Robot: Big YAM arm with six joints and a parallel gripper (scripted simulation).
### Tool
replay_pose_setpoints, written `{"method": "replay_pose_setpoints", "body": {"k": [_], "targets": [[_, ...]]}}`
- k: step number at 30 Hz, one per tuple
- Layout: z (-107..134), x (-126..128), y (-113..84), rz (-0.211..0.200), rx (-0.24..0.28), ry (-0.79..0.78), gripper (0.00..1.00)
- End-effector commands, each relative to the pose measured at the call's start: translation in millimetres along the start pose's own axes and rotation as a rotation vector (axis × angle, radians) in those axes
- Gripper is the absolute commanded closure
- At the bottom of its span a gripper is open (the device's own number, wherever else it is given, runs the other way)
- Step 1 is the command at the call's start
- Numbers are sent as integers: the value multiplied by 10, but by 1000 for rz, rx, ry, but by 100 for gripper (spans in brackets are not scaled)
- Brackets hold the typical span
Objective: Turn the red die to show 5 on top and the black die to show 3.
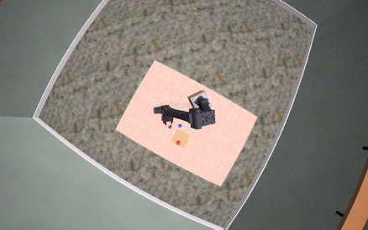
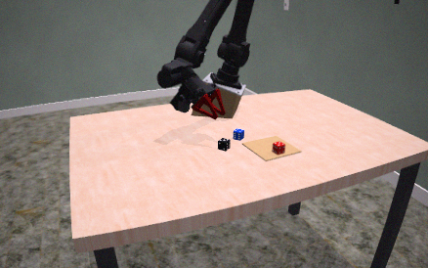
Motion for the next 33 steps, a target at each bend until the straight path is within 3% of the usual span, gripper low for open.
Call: {"method": "replay_pose_setpoints", "body": {"k": [1, 3, 5, 8, 11, 14, 17, 18, 23, 26, 33], "targets": [[168, 185, 20, 17, -53, -38, 56], [204, 194, 99, 59, -167, -25, 56], [204, 194, 99, 59, -167, -25, 56], [325, 212, 207, 110, -419, -15, 56], [519, 234, 231, 107, -666, -27, 56], [677, 247, 211, 79, -808, -45, 56], [598, 224, 246, 96, -845, -27, 56], [403, 59, 151, 112, -859, 25, 0], [418, 74, 155, 110, -854, 23, 0], [674, 267, 166, 59, -831, -39, 0], [553, 221, 201, 97, -839, -49, 0]]}}
Point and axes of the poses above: the point where the finger pads meet when closed, its own y axis out along the fingers, its own x axis across the jaws, z = x × y, the point moved 1 cm from there along -y, back along the fingers, and after that the axes turned 8 degrees about -y, right-handed, at the moved point
